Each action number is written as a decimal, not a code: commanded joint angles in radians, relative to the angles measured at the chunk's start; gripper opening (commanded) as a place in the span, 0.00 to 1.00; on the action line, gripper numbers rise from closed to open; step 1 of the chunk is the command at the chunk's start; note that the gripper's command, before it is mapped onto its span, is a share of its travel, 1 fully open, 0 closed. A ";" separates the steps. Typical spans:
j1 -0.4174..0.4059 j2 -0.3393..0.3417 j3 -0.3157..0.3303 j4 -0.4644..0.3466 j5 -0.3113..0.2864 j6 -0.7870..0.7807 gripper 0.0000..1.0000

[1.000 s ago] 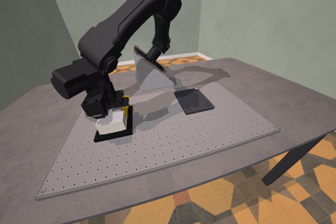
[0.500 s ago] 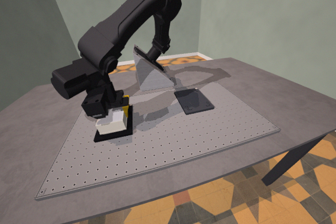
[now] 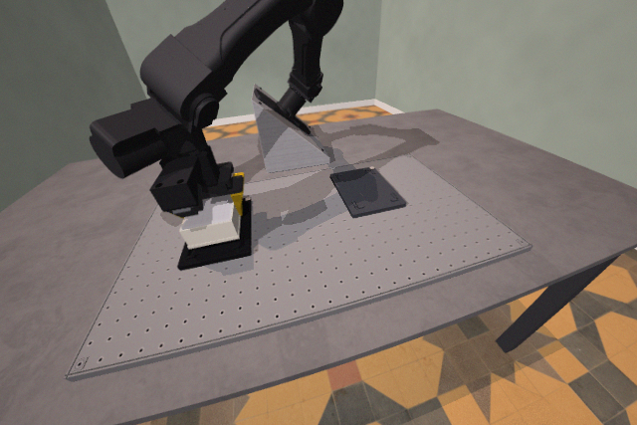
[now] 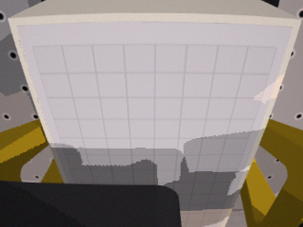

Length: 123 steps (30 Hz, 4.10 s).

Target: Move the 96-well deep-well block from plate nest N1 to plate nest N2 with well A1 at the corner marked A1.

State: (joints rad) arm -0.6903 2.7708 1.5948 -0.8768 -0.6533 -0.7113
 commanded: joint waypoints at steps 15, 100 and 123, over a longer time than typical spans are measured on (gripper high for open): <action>-0.068 -0.047 0.054 -0.100 0.016 -0.049 0.00; -0.119 -0.070 0.134 -0.236 0.041 -0.105 0.00; -0.037 -0.293 -0.113 -0.160 0.002 -0.013 0.00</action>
State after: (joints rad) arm -0.7166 2.5187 1.4868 -1.0489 -0.6384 -0.7441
